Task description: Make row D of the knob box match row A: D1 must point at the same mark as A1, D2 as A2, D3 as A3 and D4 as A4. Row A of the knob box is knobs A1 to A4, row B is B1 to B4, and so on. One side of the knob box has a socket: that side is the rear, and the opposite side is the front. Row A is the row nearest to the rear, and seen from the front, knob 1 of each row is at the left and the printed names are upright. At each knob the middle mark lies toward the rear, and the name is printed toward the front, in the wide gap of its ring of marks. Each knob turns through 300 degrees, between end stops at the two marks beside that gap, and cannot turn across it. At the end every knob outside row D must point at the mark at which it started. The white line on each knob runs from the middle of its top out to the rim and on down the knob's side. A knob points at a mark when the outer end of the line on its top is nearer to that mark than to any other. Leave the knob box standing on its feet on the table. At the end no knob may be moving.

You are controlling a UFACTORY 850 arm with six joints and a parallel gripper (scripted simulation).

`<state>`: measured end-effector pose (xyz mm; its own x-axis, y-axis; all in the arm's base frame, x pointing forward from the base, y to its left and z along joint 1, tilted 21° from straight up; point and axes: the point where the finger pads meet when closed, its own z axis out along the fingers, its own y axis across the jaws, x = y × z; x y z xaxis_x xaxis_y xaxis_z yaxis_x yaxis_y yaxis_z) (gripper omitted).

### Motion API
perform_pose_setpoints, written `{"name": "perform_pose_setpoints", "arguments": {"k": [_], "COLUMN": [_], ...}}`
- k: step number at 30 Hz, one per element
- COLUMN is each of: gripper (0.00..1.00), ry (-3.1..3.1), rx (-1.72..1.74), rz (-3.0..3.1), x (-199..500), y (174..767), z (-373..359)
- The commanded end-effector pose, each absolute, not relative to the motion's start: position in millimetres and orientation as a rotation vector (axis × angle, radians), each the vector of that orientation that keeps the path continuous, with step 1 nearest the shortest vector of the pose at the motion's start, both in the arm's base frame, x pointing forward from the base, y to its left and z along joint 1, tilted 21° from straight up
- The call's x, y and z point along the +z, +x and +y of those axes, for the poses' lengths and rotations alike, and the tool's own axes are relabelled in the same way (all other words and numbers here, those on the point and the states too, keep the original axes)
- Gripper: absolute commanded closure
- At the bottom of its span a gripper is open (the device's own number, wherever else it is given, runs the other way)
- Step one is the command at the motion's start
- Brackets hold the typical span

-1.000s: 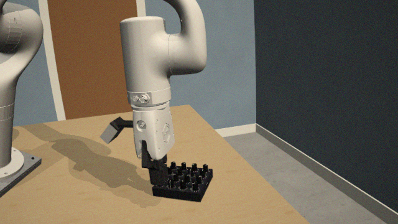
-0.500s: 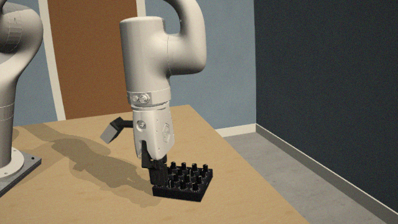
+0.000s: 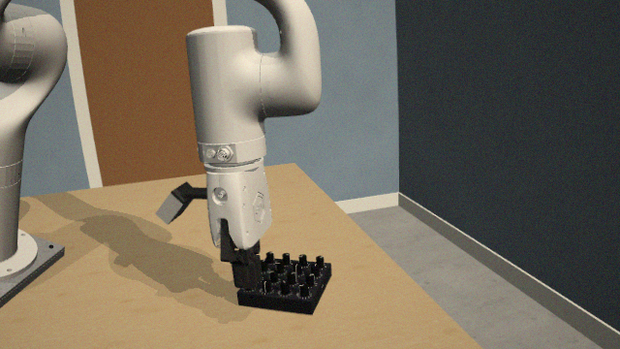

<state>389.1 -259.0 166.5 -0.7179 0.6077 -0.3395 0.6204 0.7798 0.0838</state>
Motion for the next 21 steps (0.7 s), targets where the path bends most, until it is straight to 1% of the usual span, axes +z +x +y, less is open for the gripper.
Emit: {"name": "perform_pose_setpoints", "arguments": {"k": [1,21], "gripper": [0.92,0.92], "ry": [0.94,1.091], "rx": [-0.051,-0.022], "rz": [2.62,2.56], "x": [167.1,167.1], "y": [389.6,389.5], "z": [-259.3,-259.3]}}
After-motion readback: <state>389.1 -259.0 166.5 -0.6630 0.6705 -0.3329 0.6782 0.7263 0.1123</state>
